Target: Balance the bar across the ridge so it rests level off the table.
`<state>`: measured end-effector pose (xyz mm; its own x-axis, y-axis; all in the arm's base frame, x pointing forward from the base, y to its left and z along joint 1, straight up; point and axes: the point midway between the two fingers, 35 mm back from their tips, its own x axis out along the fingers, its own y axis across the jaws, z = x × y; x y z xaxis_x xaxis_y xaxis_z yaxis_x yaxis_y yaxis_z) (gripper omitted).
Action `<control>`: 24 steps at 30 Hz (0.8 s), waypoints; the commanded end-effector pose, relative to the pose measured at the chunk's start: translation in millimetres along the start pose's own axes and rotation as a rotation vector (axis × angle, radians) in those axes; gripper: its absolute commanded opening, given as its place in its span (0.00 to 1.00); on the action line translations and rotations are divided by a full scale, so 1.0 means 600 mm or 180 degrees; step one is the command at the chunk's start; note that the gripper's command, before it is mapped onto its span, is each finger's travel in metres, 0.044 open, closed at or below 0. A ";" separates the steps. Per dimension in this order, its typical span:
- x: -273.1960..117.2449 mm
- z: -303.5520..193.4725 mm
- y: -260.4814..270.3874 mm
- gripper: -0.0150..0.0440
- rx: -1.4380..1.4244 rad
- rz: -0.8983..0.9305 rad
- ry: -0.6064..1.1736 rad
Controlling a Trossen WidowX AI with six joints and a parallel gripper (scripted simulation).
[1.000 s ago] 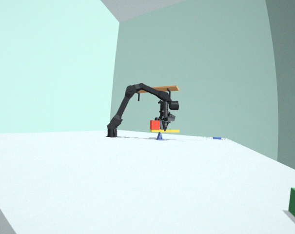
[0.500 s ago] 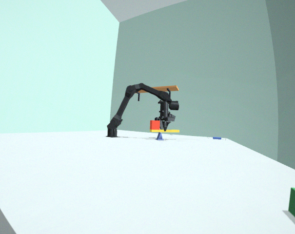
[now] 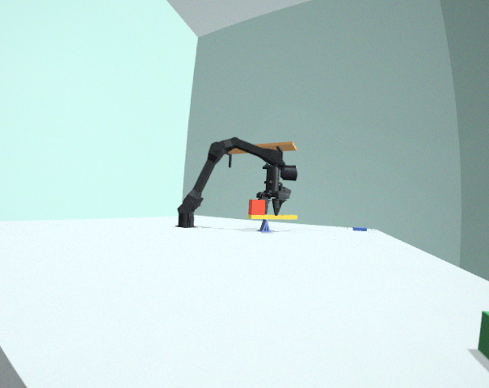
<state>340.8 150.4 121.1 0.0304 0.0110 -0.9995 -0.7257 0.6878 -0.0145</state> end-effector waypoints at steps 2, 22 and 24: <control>-0.081 0.007 -0.003 1.00 0.0001 -0.0030 -0.0073; -0.145 -0.002 0.000 1.00 0.0001 -0.0038 -0.0092; -0.145 -0.002 0.000 1.00 0.0001 -0.0038 -0.0092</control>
<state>337.7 149.0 208.0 0.0622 0.0247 -0.9978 -0.7249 0.6883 -0.0282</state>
